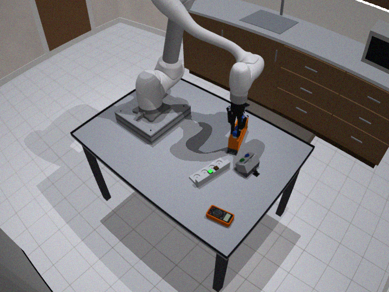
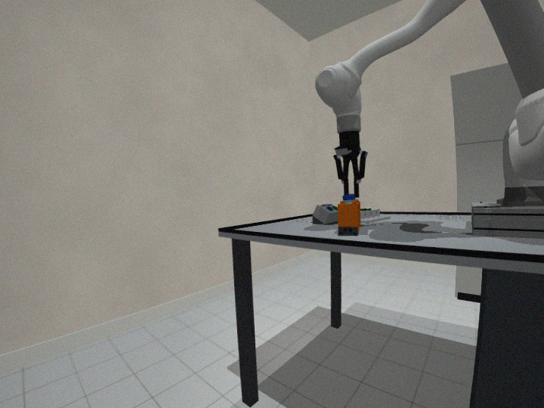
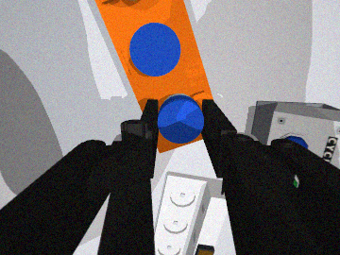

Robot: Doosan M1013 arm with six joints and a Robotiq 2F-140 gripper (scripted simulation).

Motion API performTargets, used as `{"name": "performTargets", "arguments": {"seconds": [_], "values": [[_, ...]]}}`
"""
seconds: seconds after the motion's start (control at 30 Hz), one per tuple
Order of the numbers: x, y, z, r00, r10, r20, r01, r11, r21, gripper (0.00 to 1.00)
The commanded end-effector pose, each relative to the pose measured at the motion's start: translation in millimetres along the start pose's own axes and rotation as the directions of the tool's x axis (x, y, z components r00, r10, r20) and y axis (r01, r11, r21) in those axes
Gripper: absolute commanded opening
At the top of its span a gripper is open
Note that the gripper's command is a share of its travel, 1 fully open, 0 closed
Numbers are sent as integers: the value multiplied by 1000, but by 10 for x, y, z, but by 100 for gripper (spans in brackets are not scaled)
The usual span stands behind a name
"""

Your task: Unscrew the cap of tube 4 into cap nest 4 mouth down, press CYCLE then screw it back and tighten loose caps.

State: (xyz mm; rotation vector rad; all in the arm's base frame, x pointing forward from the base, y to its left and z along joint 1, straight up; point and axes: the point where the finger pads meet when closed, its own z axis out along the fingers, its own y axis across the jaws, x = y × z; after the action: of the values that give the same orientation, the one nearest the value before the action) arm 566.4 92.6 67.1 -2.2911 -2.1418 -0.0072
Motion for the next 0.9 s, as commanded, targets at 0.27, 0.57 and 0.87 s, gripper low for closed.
{"name": "performTargets", "arguments": {"seconds": [0.27,0.57,0.87], "values": [[3,5,3,999,45,7,-45,999,-2,41],[3,5,-2,1000,5,7,-5,1000,-2,41],[3,5,-7,938,-348,7,348,938,1,41]]}}
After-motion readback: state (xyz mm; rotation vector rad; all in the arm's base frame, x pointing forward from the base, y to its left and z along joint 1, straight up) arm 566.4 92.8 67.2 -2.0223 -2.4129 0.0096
